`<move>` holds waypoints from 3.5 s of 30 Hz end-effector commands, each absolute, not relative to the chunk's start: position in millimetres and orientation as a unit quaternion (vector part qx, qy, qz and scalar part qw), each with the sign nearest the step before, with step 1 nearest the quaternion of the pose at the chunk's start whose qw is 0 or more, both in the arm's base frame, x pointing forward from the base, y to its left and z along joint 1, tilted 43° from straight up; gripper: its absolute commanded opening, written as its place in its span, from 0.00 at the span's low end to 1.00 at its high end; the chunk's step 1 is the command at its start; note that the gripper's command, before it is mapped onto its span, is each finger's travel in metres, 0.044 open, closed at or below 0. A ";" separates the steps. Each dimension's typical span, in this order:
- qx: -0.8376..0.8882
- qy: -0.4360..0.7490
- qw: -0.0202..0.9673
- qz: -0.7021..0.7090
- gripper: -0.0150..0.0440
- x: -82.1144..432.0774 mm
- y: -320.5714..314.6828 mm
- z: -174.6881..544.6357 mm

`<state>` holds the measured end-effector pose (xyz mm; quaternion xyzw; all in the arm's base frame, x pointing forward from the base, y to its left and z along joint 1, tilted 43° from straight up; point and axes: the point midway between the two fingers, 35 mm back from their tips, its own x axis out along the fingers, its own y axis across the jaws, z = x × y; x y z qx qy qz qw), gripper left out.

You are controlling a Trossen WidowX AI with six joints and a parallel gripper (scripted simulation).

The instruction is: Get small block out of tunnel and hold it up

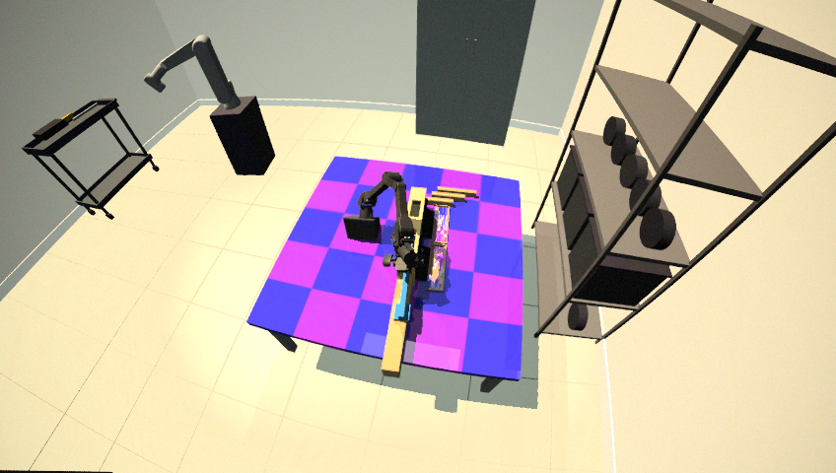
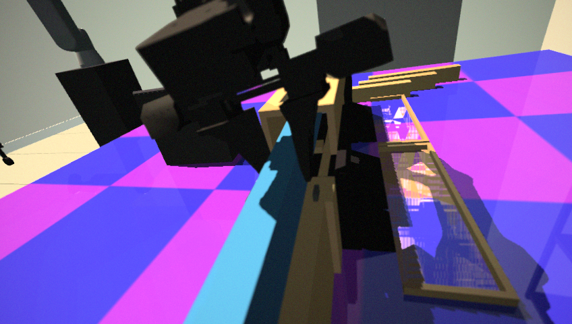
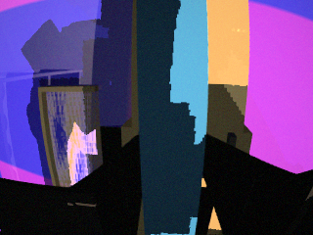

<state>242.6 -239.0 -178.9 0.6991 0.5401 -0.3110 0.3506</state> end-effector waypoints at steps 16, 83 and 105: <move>0.690 0.531 0.368 -0.328 0.25 240.1 -253.2 -194.0; 0.690 0.532 0.366 -0.327 1.00 240.6 -232.4 -124.2; 0.690 0.532 0.366 -0.327 1.00 242.4 -210.6 -148.8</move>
